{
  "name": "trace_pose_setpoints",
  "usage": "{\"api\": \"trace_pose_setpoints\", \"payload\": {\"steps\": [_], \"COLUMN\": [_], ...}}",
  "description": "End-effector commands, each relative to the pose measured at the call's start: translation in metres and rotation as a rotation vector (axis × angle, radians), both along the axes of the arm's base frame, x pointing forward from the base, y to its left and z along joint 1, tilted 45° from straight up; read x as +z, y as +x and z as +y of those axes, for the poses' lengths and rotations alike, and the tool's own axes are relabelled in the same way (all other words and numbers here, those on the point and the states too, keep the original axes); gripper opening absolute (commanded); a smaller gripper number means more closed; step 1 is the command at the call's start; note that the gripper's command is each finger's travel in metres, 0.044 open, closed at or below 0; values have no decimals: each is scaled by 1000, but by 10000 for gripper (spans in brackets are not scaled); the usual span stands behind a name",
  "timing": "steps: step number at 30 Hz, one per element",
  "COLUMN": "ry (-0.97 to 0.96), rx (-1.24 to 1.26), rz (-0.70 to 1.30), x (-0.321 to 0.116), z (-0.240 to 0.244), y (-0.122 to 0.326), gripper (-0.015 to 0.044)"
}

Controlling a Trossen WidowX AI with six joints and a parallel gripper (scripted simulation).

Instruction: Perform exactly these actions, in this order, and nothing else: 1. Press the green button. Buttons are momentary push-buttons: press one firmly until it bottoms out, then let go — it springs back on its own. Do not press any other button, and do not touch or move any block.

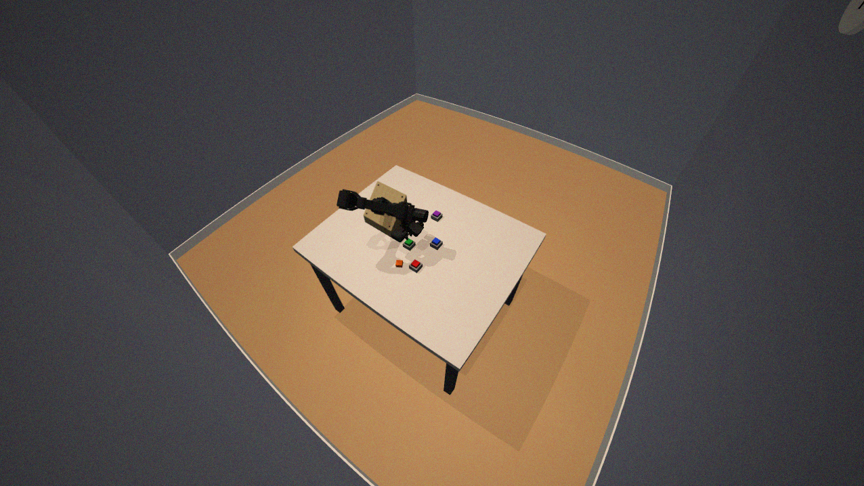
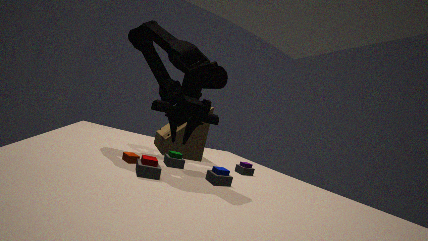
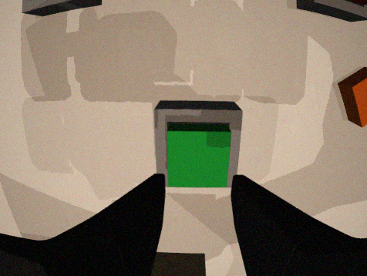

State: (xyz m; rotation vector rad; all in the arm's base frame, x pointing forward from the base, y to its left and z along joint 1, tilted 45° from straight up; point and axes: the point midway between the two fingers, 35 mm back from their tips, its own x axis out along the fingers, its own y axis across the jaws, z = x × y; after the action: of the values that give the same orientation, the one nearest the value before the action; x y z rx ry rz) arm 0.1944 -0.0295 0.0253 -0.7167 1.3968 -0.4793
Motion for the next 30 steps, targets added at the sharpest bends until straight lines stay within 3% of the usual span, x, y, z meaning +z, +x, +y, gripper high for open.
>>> {"api": "trace_pose_setpoints", "payload": {"steps": [1,30], "ry": [-9,-11], "rx": [4,3], "rz": [9,8], "x": [-1,-24], "z": [-2,-26], "y": [-2,2], "gripper": [20,20]}}
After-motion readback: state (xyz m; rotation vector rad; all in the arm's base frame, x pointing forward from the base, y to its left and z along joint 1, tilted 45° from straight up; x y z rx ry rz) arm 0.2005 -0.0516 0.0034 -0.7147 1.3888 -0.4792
